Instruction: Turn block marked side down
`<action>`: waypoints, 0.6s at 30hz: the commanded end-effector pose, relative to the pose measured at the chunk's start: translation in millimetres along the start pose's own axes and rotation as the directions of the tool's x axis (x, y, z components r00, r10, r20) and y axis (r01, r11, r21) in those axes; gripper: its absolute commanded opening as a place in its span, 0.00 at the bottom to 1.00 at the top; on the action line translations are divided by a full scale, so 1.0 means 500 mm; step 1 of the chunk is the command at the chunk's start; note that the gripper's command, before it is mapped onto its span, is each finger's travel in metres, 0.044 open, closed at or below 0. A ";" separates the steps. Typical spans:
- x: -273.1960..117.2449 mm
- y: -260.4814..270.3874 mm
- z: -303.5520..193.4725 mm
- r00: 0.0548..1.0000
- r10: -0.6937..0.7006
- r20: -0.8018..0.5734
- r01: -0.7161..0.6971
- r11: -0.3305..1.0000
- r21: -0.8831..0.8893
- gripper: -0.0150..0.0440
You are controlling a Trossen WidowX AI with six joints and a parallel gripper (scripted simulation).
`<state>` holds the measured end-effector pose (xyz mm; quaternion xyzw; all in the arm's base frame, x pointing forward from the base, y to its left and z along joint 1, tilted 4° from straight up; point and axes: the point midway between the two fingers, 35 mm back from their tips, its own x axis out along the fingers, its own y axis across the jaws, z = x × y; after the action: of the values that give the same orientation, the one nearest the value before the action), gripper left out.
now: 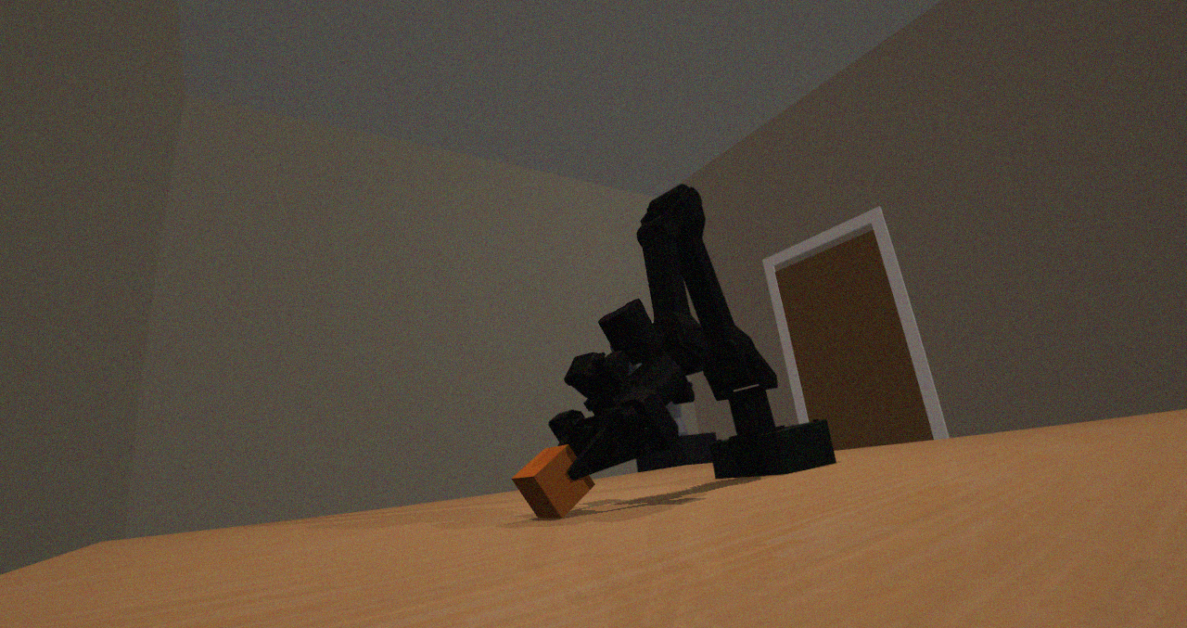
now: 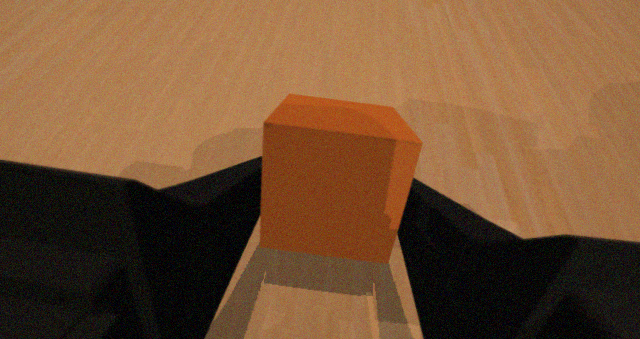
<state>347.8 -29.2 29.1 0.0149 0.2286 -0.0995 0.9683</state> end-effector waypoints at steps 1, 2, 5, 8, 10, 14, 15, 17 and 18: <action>-0.006 -0.003 -0.004 1.000 -0.006 0.027 0.006 1.000 -0.004 0.25; -0.007 -0.003 -0.003 1.000 -0.006 0.029 0.006 1.000 -0.004 0.25; -0.010 -0.003 0.001 0.998 -0.006 0.056 0.006 1.000 -0.004 0.25; -0.010 -0.003 0.001 0.998 -0.006 0.058 0.006 1.000 -0.004 0.25; -0.010 -0.003 0.001 0.998 -0.006 0.058 0.006 1.000 -0.004 0.25; -0.010 -0.003 0.001 0.998 -0.006 0.058 0.006 1.000 -0.004 0.25; -0.010 -0.003 0.001 0.998 -0.006 0.058 0.006 1.000 -0.004 0.25; -0.010 -0.003 0.001 0.998 -0.006 0.058 0.006 1.000 -0.004 0.25; -0.010 -0.003 0.001 0.998 -0.006 0.058 0.006 1.000 -0.004 0.25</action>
<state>343.1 -29.0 31.6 0.0121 0.2021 -0.1003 0.9741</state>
